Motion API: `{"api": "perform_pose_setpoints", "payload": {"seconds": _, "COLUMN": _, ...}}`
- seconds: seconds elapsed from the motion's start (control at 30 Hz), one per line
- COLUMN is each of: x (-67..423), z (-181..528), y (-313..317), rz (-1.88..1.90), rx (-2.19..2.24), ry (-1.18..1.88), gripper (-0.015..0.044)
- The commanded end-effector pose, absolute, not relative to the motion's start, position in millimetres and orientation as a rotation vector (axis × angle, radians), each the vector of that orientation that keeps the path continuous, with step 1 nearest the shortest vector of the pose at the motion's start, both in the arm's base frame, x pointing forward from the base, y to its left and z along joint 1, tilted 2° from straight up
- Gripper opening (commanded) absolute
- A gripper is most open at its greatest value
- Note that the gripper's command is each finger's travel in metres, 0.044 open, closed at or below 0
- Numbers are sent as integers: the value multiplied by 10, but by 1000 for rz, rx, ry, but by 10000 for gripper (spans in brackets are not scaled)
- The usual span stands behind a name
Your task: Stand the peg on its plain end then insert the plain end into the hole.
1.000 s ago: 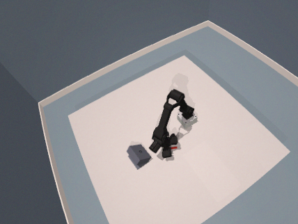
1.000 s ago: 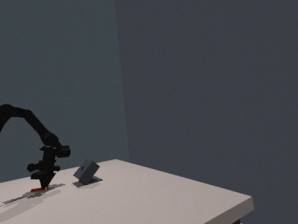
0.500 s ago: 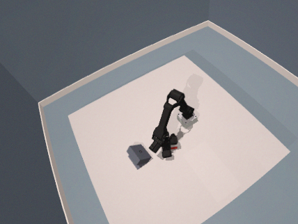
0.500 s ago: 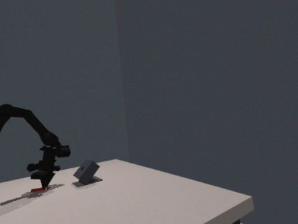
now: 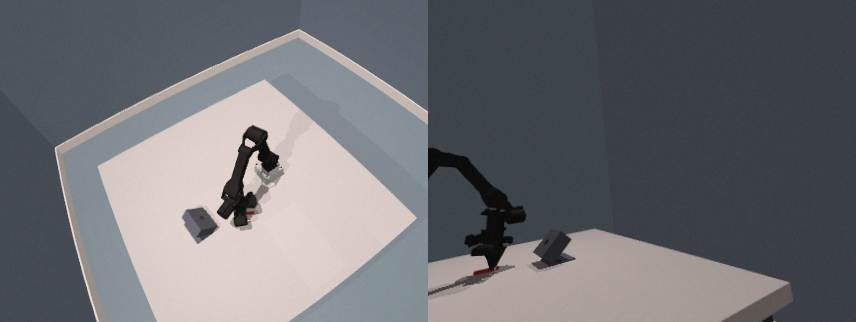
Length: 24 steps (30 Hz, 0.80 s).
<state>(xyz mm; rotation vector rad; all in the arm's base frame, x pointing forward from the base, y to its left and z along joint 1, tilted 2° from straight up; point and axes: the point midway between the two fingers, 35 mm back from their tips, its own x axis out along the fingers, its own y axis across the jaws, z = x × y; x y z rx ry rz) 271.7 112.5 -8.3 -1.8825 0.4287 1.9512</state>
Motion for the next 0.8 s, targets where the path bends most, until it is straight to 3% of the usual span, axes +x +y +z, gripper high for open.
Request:
{"api": "perform_pose_setpoints", "payload": {"seconds": 0.0, "x": 2673, "z": -83, "y": 1120, "rz": 1927, "rx": -1915, "ry": 448, "gripper": 51}}
{"api": "perform_pose_setpoints", "payload": {"seconds": 0.77, "x": 2576, "z": 29, "y": 1170, "rz": 1743, "rx": -2115, "ry": 500, "gripper": 51}}
